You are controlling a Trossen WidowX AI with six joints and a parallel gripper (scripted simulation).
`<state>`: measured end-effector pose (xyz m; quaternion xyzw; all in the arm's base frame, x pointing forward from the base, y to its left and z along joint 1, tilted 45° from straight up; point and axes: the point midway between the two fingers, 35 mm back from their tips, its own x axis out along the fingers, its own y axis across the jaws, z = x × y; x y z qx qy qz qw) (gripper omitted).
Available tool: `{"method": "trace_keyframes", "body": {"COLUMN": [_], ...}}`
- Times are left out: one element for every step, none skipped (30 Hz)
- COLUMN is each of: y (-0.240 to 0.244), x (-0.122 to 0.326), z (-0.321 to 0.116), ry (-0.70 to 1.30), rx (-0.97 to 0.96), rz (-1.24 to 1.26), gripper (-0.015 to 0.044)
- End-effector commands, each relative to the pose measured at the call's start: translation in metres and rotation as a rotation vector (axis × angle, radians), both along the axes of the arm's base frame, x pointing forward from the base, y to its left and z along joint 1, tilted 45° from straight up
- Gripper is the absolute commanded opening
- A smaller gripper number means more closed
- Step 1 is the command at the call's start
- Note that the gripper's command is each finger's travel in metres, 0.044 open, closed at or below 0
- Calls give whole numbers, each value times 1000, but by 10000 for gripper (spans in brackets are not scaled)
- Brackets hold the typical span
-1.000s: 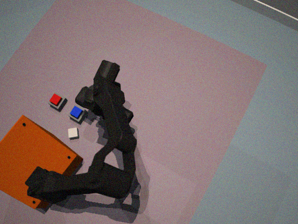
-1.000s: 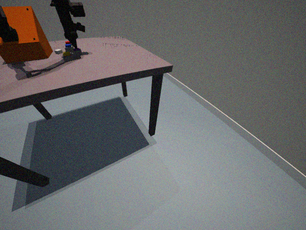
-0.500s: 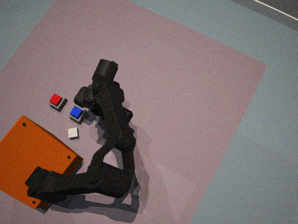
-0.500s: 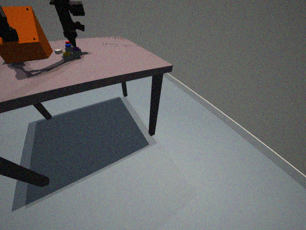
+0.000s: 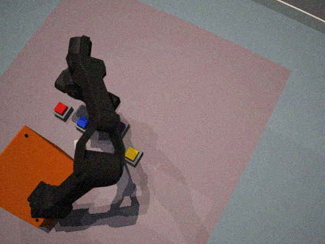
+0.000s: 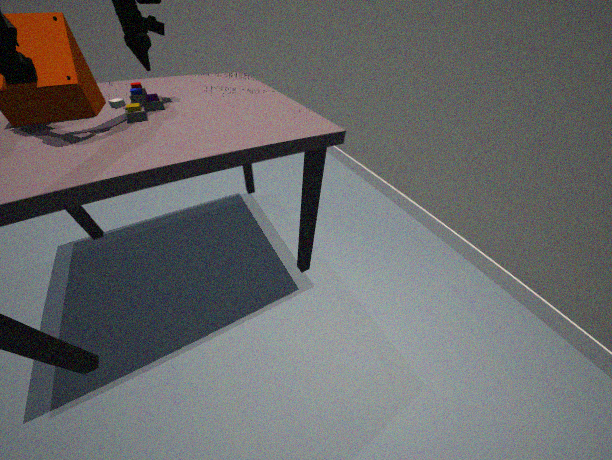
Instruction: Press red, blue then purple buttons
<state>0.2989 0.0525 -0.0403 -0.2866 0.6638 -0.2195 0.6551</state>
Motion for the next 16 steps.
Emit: {"method": "trace_keyframes", "body": {"y": [58, 70, 81, 92, 103, 112, 122, 130, 135, 136, 136, 136, 136, 136, 136, 136], "x": [-19, -25, -31, -38, -45, -53, -61, -70, -75, -76, -76, -76, -76, -76, -76, -76], "z": [-34, -41, -48, -55, -62, -69, -76, -83, -87, -88, -88, -88, -88, -88, -88, -88], "ry": [20, 20, 21, 21, 21, 21, 19, 18, 16, 16, 16, 16, 16, 16, 16, 16], "rx": [3, 1, -1, -5, -10, -16, -22, -30, -35, -37, -37, -37, -37, -37, -37, -37], "rz": [0, -1, -2, -4, -6, -8, -10, -12, -14, -14, -14, -14, -14, -14, -14, -14], "gripper": [309, 335, 361, 387, 400, 400, 400, 400, 400, 400, 400, 400, 400, 400, 400, 400]}}
